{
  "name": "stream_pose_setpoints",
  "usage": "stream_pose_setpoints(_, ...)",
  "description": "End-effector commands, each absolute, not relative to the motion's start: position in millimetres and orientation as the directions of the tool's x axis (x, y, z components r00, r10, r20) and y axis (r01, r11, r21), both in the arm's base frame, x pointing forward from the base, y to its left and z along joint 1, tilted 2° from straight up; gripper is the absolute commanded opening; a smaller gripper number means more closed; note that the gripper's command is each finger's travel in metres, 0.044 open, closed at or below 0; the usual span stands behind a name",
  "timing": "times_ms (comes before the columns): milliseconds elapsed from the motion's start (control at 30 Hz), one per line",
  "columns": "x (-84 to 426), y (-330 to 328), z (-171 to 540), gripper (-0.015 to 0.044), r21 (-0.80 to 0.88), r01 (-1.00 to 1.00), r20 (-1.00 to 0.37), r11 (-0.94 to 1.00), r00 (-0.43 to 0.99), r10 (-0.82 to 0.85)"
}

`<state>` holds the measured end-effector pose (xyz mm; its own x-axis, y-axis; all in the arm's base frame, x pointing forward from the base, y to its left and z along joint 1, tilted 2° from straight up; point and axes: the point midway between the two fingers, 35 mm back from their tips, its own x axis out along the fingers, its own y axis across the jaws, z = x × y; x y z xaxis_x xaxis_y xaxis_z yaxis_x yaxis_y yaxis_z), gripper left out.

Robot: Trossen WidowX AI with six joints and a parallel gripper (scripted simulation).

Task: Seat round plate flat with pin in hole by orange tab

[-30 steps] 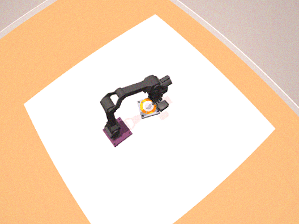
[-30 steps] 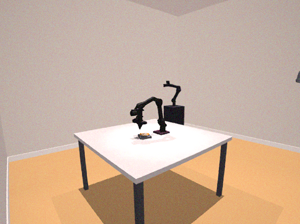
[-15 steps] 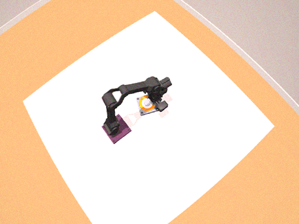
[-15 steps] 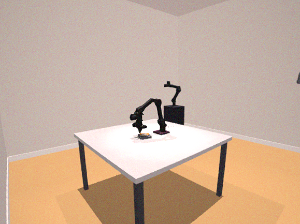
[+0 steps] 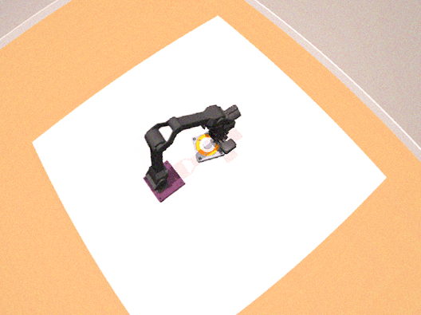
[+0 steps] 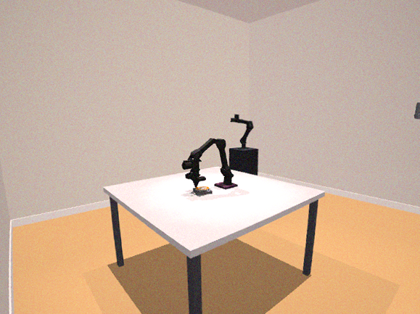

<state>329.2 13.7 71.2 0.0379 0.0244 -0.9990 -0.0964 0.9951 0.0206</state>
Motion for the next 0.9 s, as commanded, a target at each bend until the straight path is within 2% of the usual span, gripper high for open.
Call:
stream_pose_setpoints(0,332.0,21.1,71.5,0.0000,0.027,-0.097,-0.999,0.995,0.041,0.031)
stream_pose_setpoints(867,330.0,49.2,73.6,0.0000,0.030,-0.097,-0.999,0.995,0.041,0.034)
